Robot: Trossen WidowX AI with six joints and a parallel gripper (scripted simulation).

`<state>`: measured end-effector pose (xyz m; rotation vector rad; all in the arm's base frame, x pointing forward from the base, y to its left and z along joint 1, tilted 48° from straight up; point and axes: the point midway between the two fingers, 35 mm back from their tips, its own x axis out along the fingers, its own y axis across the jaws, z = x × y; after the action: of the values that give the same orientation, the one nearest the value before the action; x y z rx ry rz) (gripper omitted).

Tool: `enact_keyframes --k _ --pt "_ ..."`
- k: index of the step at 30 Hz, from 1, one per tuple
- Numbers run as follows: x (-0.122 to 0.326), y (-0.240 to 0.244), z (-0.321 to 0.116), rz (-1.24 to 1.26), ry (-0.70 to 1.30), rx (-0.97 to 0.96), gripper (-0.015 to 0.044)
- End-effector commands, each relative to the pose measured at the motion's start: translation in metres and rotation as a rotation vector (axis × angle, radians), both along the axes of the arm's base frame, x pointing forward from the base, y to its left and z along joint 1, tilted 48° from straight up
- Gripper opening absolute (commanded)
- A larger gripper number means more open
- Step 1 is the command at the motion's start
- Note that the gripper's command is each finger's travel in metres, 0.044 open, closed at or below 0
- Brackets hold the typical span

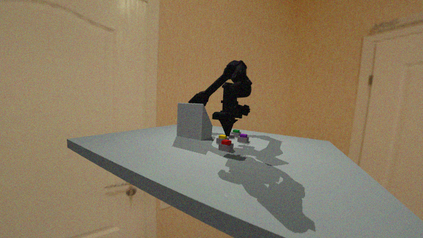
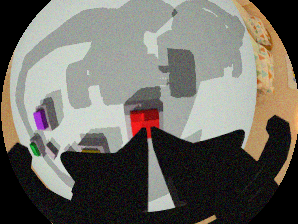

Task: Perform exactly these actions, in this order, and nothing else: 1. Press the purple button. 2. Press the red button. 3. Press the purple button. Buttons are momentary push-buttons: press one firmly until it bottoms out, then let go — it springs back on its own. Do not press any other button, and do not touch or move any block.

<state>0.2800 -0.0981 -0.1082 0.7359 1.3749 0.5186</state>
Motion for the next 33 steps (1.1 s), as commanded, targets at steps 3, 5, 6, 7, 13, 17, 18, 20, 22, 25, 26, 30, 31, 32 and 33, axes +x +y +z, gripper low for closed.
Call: enact_keyframes --k 3,5,6,7,13,17,18,20,22,25,26,30,31,32,33 --pt "-0.001 0.012 -0.009 -0.001 0.013 0.015 0.002" --pt "-0.001 0.014 -0.011 -0.001 0.013 0.015 0.002" --pt "-0.001 0.015 -0.012 -0.001 0.013 0.015 0.002" --pt "-0.001 0.017 -0.013 -0.001 0.013 0.015 0.002" --pt "0.0 0.022 -0.018 -0.001 0.013 0.016 0.002" --pt "0.0 0.022 -0.018 -0.001 0.013 0.016 0.002" --pt "0.0 0.022 -0.018 -0.001 0.013 0.016 0.002" --pt "0.0 0.022 -0.018 -0.001 0.013 0.016 0.002" --pt "0.0 0.022 -0.018 -0.001 0.013 0.016 0.002" --pt "0.0 0.022 -0.018 -0.001 0.013 0.016 0.002" --pt "0.0 0.022 -0.018 -0.001 0.013 0.016 0.002" --pt "0.0 0.022 -0.018 -0.001 0.013 0.016 0.002" --pt "0.0 0.022 -0.018 -0.001 0.013 0.016 0.002" --pt "0.0 0.022 -0.018 -0.001 0.013 0.016 0.002" --pt "0.0 0.022 -0.018 -0.001 0.013 0.016 0.002"
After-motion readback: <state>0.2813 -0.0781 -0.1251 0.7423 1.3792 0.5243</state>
